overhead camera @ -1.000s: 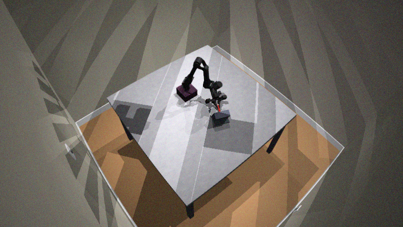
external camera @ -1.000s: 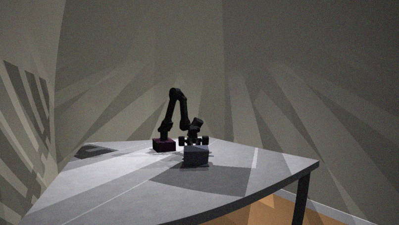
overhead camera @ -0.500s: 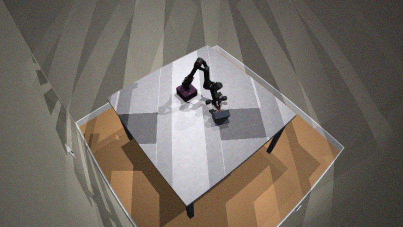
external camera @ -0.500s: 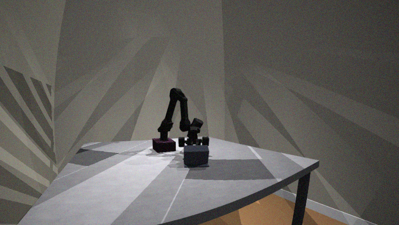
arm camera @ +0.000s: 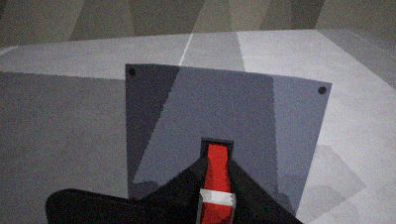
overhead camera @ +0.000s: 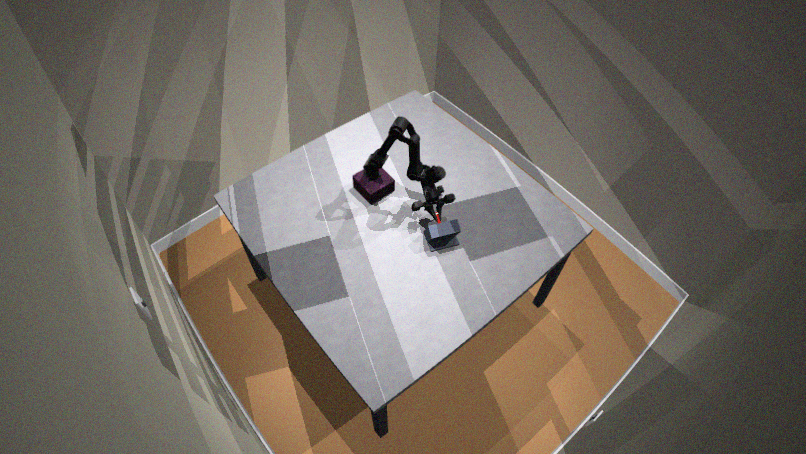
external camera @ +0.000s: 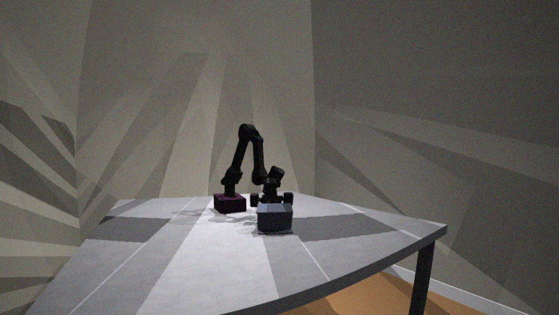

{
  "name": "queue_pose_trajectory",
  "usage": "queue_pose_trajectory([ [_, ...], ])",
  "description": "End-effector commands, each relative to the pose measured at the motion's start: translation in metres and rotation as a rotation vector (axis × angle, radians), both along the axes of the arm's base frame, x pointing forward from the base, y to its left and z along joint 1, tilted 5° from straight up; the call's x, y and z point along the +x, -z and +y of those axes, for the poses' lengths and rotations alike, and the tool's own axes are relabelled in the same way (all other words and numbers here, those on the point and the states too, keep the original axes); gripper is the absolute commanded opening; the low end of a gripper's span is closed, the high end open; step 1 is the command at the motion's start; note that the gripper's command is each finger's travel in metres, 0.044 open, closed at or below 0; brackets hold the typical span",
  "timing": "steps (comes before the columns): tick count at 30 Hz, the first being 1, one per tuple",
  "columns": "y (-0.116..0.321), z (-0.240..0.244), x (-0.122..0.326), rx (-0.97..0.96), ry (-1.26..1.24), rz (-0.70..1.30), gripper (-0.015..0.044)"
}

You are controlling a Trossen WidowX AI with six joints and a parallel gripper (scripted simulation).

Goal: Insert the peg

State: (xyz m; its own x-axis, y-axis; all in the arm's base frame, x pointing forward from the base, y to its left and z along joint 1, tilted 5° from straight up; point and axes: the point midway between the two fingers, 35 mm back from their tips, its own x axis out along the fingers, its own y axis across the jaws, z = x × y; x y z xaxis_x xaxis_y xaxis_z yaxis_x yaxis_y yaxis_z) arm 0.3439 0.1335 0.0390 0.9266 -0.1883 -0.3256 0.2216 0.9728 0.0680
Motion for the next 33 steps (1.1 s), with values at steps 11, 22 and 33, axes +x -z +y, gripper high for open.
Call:
queue_pose_trajectory([
  [11,0.0008,-0.0004,0.0022,-0.001,0.001,0.001,0.0],
  [22,0.0008,-0.0004,0.0022,-0.001,0.001,0.001,0.021],
  [33,-0.0011,0.0018,-0.0028,0.0,0.001,0.004,0.044],
])
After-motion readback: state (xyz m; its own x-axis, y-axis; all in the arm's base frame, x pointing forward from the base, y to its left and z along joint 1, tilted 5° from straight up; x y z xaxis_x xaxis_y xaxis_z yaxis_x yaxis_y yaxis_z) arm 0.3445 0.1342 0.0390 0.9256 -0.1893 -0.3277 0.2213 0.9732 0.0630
